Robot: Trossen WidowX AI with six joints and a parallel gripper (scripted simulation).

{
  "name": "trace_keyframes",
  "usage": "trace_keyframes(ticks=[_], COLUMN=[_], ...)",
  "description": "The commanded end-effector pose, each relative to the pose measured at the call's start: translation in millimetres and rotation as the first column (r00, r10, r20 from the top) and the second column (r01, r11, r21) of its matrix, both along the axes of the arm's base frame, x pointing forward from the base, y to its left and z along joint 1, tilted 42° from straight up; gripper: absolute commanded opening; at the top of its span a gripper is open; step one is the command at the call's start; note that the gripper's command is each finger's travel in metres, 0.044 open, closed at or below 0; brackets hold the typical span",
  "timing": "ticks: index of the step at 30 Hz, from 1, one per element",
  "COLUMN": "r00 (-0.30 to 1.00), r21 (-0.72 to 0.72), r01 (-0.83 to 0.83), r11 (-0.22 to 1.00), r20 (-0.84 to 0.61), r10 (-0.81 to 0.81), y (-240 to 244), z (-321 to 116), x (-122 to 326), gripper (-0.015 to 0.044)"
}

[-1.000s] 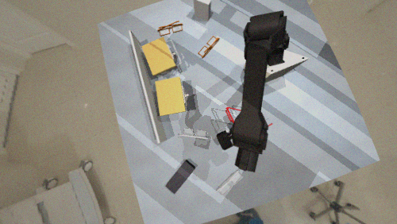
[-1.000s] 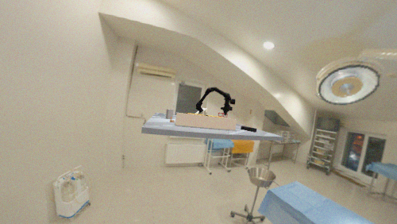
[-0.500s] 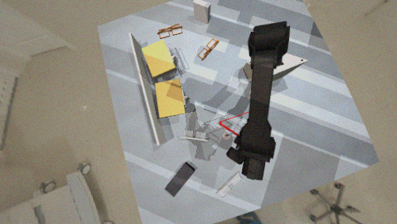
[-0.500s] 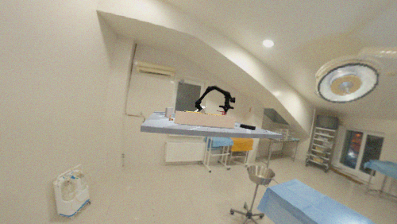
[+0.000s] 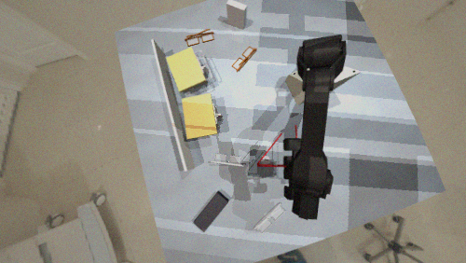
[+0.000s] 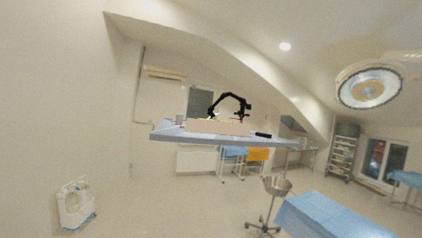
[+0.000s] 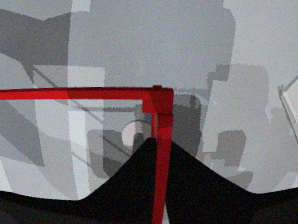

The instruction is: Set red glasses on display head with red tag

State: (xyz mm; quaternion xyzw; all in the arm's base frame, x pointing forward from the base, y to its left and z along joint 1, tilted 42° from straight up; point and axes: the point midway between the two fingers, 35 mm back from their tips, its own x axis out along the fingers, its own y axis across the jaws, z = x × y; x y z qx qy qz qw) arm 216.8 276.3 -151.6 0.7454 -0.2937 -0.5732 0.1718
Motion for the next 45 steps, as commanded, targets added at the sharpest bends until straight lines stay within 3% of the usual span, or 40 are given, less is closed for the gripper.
trace_keyframes(ticks=[1, 9, 23, 45], r00=[0.990, 0.928, 0.929, 0.929], r21=[-0.012, -0.022, -0.024, -0.023], r01=[-0.108, -0.291, -0.291, -0.291], r11=[0.994, 0.957, 0.957, 0.957], r20=[-0.093, -0.248, -0.247, -0.247], r10=[0.106, 0.276, 0.276, 0.276], y=[6, 11, -27, -23], z=[-3, -9, -54, -61], x=[-4, -9, 1, -11], gripper=[0.0000, 0.0000, 0.0000, 0.0000])
